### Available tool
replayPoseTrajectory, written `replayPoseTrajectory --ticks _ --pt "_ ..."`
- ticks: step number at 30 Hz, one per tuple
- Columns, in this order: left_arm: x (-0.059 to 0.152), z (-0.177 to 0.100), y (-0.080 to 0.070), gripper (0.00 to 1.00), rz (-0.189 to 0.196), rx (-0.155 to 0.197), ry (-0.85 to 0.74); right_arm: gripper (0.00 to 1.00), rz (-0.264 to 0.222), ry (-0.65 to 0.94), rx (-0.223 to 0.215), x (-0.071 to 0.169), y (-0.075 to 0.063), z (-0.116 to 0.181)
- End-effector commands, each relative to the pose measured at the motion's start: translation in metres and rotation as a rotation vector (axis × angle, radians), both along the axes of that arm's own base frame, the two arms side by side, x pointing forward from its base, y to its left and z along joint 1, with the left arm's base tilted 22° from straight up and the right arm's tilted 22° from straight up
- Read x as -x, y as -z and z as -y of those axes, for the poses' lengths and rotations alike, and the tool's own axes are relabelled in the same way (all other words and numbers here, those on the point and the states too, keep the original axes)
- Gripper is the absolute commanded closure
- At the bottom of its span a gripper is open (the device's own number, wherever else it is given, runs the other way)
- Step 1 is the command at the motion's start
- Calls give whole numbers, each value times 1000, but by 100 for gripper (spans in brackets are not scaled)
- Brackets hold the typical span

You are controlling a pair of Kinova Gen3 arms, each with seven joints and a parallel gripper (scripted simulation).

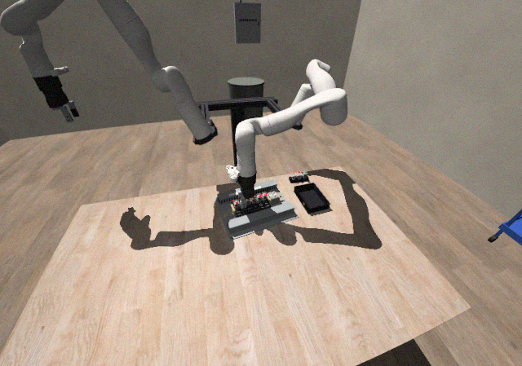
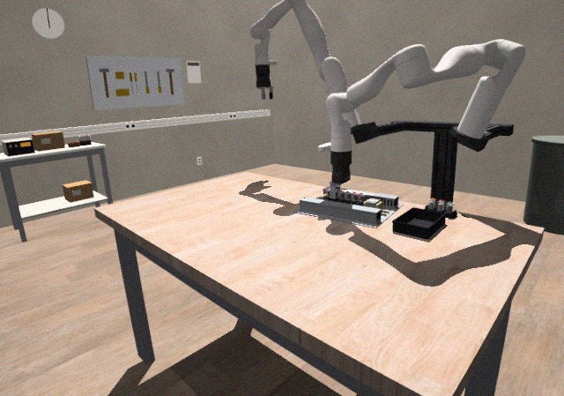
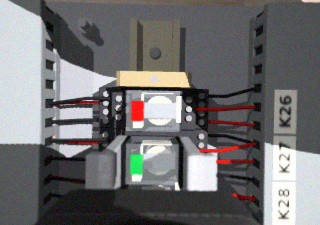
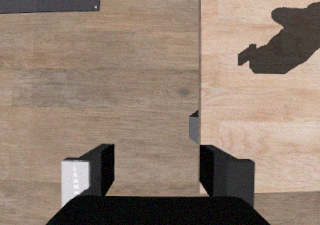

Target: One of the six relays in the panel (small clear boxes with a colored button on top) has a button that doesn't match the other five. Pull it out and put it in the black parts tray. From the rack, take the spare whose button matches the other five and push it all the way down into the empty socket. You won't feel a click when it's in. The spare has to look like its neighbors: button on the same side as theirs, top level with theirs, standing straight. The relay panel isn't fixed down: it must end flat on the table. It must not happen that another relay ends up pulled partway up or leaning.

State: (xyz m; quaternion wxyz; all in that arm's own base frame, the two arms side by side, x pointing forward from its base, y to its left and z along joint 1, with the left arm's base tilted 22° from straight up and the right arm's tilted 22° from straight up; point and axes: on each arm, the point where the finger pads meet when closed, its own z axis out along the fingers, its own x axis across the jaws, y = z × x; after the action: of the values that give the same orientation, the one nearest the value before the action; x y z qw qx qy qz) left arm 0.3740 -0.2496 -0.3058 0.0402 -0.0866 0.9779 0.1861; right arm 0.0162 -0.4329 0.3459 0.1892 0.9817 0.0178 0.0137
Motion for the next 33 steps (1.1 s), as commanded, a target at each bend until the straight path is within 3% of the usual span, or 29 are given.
replayPoseTrajectory --ticks 1,33 --pt "-1 1 -1 100 1 1 1 0 1 0 1 0 -1 0" --pt "0 1 -1 100 30 -5 12 0 1 0 1 0 -1 0"
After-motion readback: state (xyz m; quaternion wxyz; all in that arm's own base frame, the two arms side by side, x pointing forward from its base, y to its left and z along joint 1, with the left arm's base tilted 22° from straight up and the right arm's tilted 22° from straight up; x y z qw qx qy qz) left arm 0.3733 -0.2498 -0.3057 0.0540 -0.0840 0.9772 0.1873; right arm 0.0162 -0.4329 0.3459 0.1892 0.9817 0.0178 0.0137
